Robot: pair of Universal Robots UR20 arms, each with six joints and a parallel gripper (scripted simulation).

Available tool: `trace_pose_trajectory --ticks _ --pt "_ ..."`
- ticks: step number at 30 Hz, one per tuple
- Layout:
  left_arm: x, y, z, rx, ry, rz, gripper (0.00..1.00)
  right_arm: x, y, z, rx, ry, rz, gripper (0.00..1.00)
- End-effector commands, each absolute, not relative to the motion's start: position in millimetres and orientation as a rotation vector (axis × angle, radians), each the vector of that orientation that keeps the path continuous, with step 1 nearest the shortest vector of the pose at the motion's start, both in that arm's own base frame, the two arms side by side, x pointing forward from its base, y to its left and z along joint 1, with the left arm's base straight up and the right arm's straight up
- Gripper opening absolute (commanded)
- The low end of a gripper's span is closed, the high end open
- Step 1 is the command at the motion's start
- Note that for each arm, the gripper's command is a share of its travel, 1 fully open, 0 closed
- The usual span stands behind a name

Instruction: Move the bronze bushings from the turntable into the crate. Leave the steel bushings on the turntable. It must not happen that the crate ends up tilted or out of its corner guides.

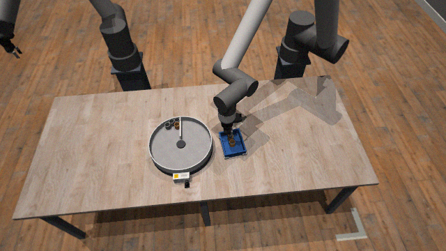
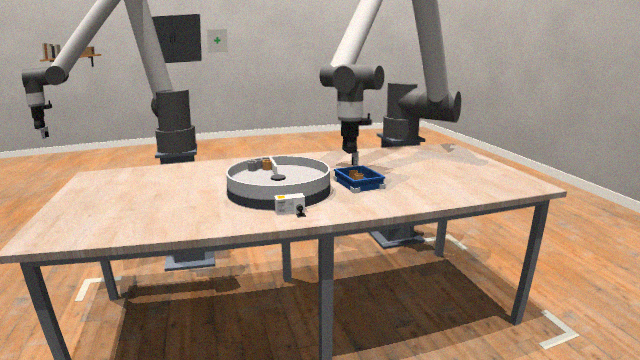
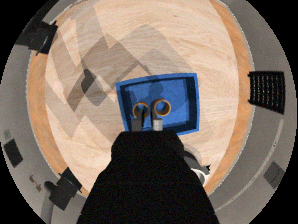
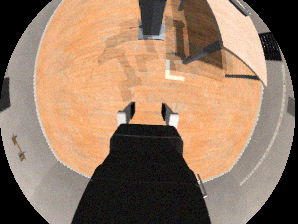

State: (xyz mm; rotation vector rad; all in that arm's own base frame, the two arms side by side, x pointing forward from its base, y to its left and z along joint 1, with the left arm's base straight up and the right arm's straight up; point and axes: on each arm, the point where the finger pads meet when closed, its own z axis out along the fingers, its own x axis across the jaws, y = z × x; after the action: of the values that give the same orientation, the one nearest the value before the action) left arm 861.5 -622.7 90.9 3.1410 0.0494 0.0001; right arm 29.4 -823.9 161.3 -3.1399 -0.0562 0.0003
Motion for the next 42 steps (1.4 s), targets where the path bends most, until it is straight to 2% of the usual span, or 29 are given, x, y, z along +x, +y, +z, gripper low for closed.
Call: trace_pose_trajectory --ticks 1,7,13,42 --pt "862 -623 116 3.14 0.049 0.001 0.38 29 -824 162 -3.141 -0.056 0.0 1.0" --pt "862 -623 135 3.14 0.049 0.001 0.38 29 -824 162 -3.141 -0.056 0.0 1.0" --pt "862 -623 140 3.14 0.049 0.001 0.38 29 -824 162 -3.141 -0.056 0.0 1.0" --pt "862 -623 140 3.14 0.049 0.001 0.38 29 -824 162 -3.141 -0.056 0.0 1.0"
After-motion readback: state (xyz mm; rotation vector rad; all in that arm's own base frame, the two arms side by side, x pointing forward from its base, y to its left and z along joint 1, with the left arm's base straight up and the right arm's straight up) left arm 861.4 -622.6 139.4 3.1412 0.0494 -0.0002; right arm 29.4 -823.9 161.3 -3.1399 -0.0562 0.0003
